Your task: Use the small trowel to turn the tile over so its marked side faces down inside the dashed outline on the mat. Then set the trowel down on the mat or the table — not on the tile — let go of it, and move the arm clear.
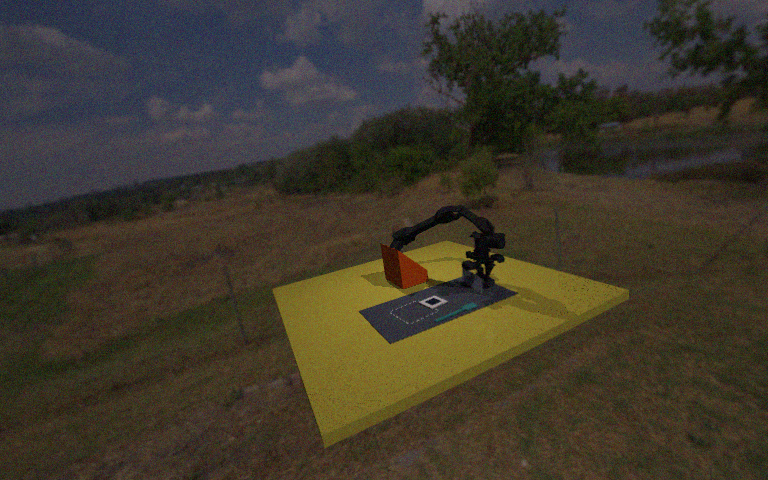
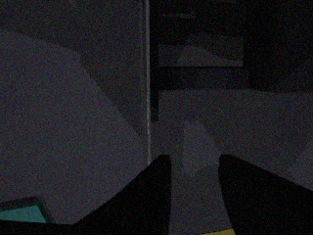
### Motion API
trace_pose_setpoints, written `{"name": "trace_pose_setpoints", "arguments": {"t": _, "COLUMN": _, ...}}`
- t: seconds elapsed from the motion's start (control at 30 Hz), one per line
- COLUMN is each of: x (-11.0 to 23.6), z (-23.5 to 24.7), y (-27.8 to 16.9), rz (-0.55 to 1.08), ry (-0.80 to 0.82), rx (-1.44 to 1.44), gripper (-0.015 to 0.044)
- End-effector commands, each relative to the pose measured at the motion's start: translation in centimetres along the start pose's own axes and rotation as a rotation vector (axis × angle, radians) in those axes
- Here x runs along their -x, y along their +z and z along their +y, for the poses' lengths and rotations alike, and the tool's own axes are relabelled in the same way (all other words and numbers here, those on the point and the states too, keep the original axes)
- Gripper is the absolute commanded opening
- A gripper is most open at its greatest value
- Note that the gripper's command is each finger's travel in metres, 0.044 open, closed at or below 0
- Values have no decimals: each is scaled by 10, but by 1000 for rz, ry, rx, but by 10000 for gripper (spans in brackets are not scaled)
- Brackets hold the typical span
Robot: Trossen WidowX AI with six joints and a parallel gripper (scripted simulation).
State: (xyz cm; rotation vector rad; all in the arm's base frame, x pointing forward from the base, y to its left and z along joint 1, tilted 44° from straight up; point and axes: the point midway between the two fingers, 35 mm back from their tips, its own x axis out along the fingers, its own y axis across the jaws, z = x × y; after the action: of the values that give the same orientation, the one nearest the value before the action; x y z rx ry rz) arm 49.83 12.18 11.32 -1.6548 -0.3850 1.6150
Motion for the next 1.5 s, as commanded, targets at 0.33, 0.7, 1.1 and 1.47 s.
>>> {"name": "trace_pose_setpoints", "arguments": {"t": 0.33, "x": -3, "z": 52, "y": 1, "rz": -6, "ry": 9, "rx": -3, "gripper": 100}}
{"name": "trace_pose_setpoints", "arguments": {"t": 0.7, "x": -1, "z": 63, "y": -2, "rz": -2, "ry": 11, "rx": -16, "gripper": 21}}
{"name": "trace_pose_setpoints", "arguments": {"t": 1.1, "x": 0, "z": 63, "y": -2, "rz": -1, "ry": 10, "rx": -15, "gripper": 0}}
{"name": "trace_pose_setpoints", "arguments": {"t": 1.47, "x": 2, "z": 50, "y": -3, "rz": -1, "ry": 10, "rx": -13, "gripper": 100}}
